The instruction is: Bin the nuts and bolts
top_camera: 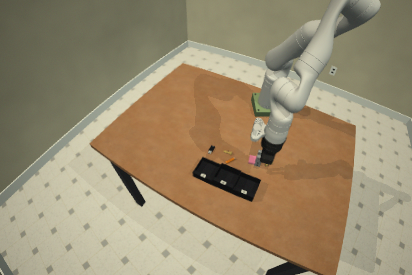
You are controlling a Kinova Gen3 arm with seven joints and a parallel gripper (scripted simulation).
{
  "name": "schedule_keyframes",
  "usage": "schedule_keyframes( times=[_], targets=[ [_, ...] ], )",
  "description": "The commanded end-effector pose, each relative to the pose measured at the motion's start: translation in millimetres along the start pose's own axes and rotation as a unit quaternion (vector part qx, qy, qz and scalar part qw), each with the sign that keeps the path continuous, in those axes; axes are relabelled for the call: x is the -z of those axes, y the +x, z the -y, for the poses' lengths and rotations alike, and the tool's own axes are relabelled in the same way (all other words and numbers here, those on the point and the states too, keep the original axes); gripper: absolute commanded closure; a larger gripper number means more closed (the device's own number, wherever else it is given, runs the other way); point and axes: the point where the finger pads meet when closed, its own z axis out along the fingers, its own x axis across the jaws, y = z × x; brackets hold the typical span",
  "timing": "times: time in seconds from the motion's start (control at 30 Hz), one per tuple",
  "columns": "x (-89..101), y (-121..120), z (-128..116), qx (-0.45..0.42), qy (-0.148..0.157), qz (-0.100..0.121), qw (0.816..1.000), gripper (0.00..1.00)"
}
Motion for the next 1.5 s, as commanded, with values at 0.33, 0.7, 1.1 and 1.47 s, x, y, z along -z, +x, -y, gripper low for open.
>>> schedule_keyframes(
  times=[0.33,0.7,1.1,1.47],
  targets=[
    [6.8,-2,0,0.000,0.000,0.001,1.000,0.66],
    [7.0,-66,14,-0.070,0.000,0.001,0.998,0.66],
    [7.1,-81,20,-0.070,0.000,0.001,0.998,0.66],
    [7.1,-80,18,-0.070,0.000,0.001,0.998,0.66]
  ],
)
